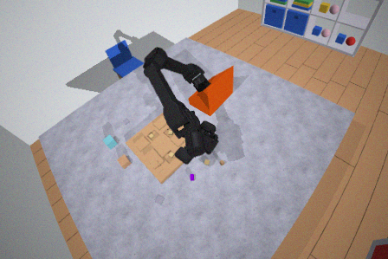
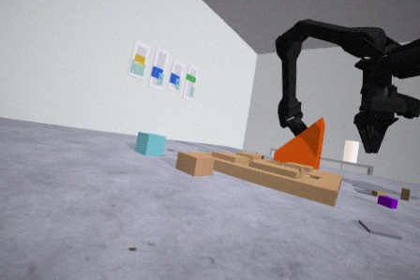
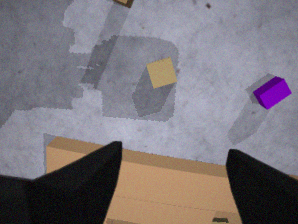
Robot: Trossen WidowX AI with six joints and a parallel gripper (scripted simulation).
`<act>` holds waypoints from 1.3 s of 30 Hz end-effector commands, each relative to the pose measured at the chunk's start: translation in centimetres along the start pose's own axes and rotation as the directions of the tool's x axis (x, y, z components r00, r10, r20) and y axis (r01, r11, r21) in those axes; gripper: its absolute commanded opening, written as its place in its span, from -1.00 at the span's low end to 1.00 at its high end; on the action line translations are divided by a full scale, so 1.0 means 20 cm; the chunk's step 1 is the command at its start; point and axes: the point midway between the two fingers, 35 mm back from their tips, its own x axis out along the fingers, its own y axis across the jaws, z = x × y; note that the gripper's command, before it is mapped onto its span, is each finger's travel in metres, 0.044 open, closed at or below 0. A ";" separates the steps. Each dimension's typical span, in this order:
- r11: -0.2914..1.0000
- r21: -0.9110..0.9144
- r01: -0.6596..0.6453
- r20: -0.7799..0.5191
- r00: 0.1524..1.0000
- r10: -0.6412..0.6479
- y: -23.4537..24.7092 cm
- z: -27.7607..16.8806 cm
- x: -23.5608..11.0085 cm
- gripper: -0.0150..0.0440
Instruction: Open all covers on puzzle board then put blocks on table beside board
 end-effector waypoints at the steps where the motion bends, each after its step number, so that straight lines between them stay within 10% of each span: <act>1: 0.973 0.231 0.002 -0.001 1.000 -0.002 -0.02 -0.11 -0.01 0.11; 8: 0.744 0.668 0.000 0.003 1.000 -0.003 -0.05 -0.32 -0.02 -0.49; 18: 0.125 0.992 0.001 0.000 1.000 -0.004 -0.04 -0.61 -0.02 -0.49; 31: -0.658 0.753 0.001 -0.007 1.000 -0.007 0.05 -0.93 0.00 -0.49; 39: -0.871 0.491 0.016 -0.027 1.000 0.003 0.12 -1.07 0.02 -0.49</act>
